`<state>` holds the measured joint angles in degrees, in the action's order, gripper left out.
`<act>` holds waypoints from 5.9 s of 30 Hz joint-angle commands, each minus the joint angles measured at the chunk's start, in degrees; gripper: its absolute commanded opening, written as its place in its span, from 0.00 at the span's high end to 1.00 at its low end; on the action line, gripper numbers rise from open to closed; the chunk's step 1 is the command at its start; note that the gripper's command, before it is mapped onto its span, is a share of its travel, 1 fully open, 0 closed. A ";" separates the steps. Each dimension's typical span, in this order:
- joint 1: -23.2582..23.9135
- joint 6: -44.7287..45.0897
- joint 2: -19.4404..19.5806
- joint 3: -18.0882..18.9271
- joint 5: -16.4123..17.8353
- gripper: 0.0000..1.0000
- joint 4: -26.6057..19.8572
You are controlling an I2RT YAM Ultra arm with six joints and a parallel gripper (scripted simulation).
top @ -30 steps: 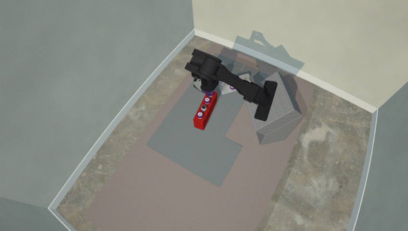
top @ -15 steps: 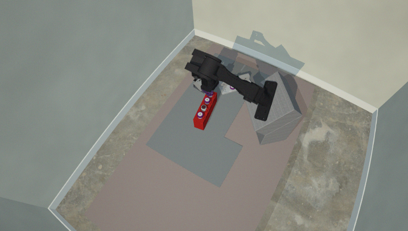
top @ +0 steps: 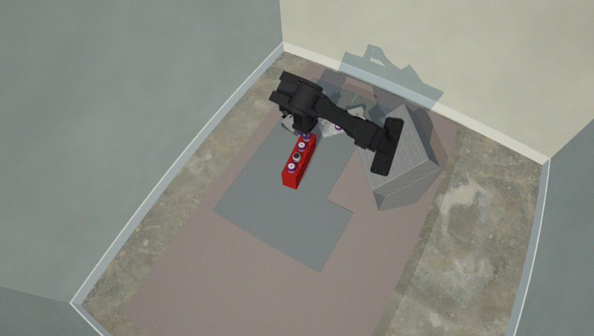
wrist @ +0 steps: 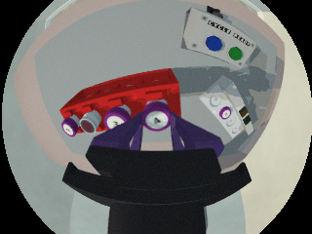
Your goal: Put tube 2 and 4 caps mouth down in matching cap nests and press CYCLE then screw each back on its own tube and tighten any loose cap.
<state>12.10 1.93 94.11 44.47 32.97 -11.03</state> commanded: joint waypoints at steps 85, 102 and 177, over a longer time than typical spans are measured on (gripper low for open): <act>37.65 6.30 52.38 18.88 10.10 1.00 4.57; 31.98 -1.45 59.63 21.49 9.84 1.00 14.46; 30.77 -3.09 61.16 22.14 9.72 1.00 16.45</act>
<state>42.87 -0.97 155.30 66.41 42.63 4.40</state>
